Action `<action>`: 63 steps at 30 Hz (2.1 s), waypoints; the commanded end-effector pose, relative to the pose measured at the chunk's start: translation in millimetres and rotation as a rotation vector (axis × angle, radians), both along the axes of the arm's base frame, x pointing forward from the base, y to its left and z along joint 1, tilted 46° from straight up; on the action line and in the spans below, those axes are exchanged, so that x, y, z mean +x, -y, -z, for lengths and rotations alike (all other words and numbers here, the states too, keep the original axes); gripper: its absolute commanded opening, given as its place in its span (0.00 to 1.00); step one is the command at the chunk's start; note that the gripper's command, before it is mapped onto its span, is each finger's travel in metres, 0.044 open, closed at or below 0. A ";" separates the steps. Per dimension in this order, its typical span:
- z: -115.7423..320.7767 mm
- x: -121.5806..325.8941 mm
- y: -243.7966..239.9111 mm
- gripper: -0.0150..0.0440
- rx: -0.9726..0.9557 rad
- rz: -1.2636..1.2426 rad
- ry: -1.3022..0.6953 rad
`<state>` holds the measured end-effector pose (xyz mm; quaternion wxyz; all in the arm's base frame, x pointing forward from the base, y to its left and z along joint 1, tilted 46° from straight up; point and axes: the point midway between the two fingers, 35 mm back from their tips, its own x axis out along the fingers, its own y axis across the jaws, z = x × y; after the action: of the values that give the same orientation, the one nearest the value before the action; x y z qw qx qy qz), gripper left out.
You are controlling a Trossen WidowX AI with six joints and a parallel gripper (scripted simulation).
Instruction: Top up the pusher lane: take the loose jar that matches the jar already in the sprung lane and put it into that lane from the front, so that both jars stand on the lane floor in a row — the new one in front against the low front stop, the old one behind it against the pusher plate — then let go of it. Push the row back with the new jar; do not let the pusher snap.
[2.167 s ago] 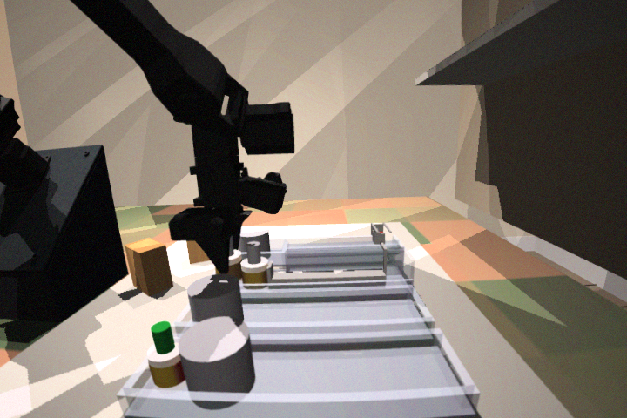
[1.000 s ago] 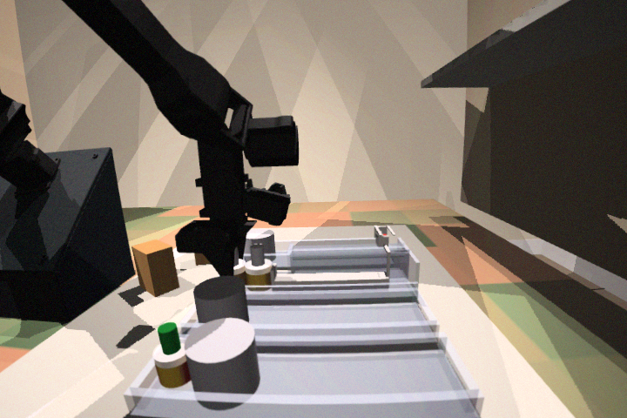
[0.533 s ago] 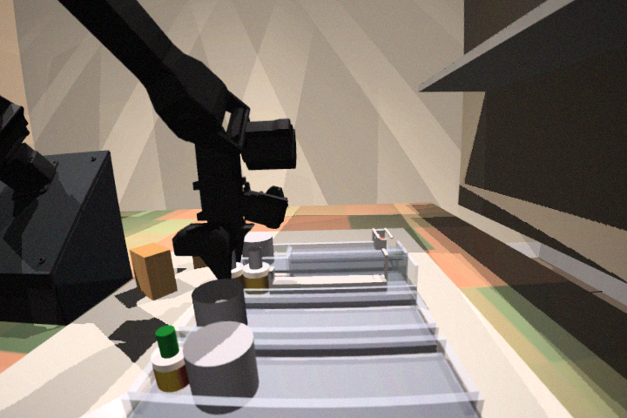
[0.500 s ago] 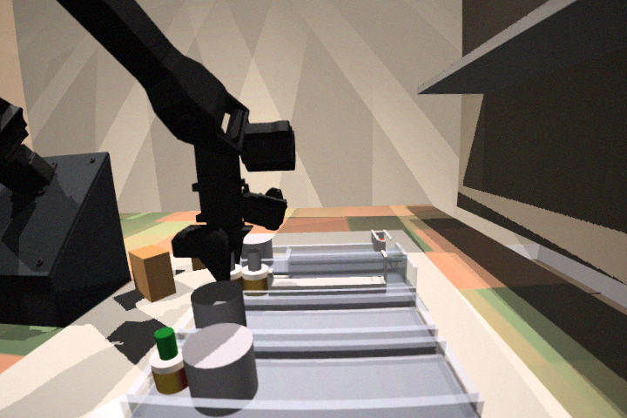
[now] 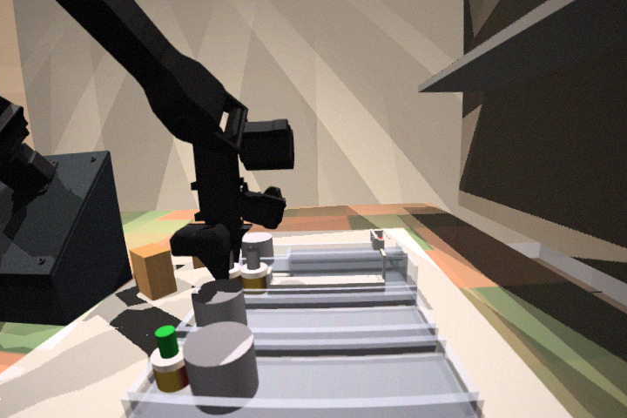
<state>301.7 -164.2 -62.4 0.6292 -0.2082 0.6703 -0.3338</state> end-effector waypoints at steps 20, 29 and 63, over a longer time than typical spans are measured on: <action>0.2 -3.2 -0.7 0.25 -0.006 -0.002 0.005; 0.2 -3.2 -0.7 0.25 -0.006 -0.002 0.005; -12.6 -22.7 -20.0 0.73 -0.005 -0.002 0.005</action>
<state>290.1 -146.2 -49.2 0.6318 -0.2108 0.6671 -0.3337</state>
